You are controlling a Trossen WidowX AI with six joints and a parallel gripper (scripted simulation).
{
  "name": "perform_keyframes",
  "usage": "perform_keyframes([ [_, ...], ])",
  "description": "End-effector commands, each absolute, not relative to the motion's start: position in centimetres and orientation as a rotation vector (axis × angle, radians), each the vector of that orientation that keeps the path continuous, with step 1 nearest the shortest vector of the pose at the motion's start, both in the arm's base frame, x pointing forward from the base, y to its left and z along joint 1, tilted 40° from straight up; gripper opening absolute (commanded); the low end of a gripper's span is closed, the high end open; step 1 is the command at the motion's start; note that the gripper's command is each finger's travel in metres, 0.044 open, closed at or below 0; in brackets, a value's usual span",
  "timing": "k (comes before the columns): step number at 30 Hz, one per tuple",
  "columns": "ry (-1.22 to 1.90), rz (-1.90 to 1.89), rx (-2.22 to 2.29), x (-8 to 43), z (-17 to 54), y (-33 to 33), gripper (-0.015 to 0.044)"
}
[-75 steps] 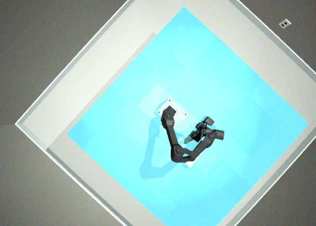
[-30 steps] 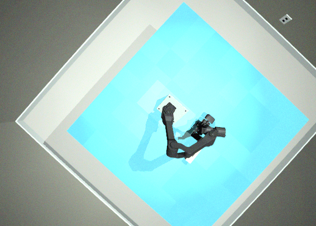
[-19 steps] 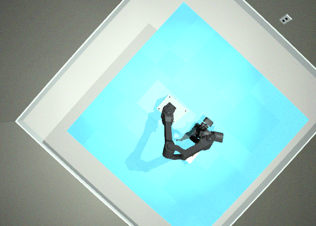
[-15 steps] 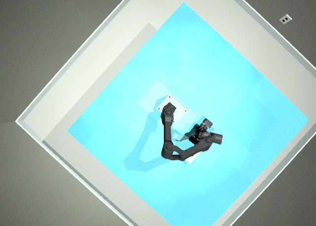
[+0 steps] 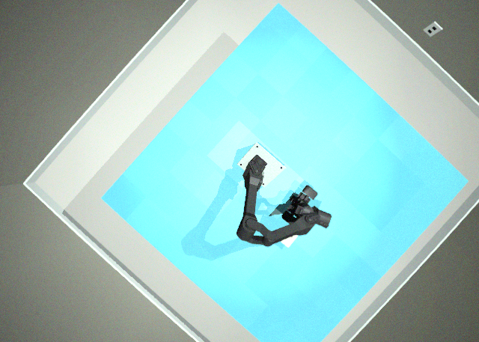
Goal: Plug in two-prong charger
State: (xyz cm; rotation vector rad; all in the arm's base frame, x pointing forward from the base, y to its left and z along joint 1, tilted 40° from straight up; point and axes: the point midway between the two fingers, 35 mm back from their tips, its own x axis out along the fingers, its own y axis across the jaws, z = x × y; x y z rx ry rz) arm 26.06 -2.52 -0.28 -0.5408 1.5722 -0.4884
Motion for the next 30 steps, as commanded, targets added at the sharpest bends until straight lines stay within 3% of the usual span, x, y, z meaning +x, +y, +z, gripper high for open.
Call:
perform_keyframes([
  [1, 1.569, -0.485, -0.548, 26.0, 0.2, -3.3, 0.0],
  [30, 1.562, -0.496, -0.555, 25.3, 3.1, -9.3, 0.0],
])
